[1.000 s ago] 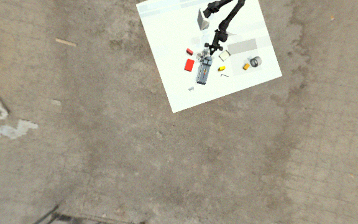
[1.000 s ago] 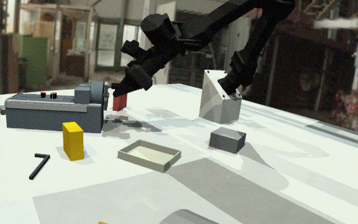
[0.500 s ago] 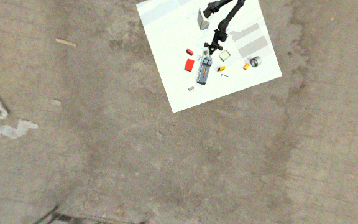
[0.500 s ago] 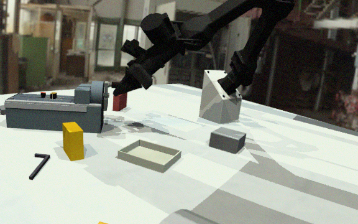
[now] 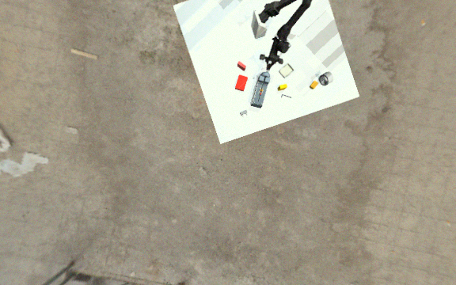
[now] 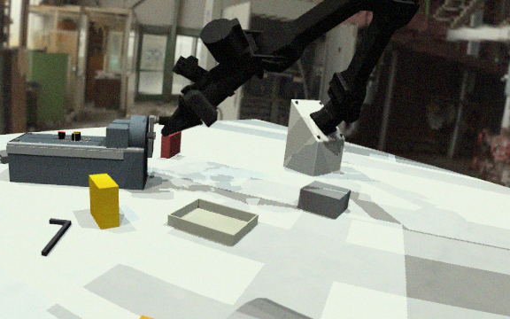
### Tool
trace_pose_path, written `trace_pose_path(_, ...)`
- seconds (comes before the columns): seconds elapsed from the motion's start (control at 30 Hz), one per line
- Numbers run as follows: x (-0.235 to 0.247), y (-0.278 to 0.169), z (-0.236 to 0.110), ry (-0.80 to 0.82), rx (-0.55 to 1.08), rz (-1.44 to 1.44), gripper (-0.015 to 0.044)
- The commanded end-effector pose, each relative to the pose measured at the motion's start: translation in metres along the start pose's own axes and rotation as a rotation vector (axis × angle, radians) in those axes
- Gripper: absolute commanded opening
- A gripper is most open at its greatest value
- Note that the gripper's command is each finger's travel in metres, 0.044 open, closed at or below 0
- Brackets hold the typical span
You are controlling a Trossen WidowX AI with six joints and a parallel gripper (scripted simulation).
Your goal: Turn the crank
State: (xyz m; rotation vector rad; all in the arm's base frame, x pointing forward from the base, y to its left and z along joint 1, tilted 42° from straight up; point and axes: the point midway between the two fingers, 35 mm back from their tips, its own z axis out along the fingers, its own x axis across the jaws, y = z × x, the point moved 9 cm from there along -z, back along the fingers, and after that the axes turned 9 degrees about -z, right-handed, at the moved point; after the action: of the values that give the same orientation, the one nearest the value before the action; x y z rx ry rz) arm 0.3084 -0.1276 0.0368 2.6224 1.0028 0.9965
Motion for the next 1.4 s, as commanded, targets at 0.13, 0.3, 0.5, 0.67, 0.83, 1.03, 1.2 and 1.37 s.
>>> trace_pose_path(0.13,-0.008,-0.0012,-0.0012,-0.02,-0.004,0.011,0.0)
trace_pose_path(0.3,-0.0087,-0.0015,-0.001,-0.02,-0.004,0.011,0.0)
trace_pose_path(0.5,-0.0095,-0.0018,-0.0008,-0.02,-0.004,0.011,0.0)
trace_pose_path(0.67,-0.01,-0.002,-0.0007,-0.02,-0.004,0.011,0.0)
trace_pose_path(0.83,-0.0105,-0.0022,-0.0006,-0.02,-0.004,0.011,0.0)
trace_pose_path(1.03,-0.0112,-0.0025,-0.0004,-0.021,-0.004,0.011,0.0)
trace_pose_path(1.2,-0.0116,-0.0027,-0.0003,-0.021,-0.004,0.011,0.0)
trace_pose_path(1.37,-0.0121,-0.0029,-0.0002,-0.021,-0.004,0.011,0.0)
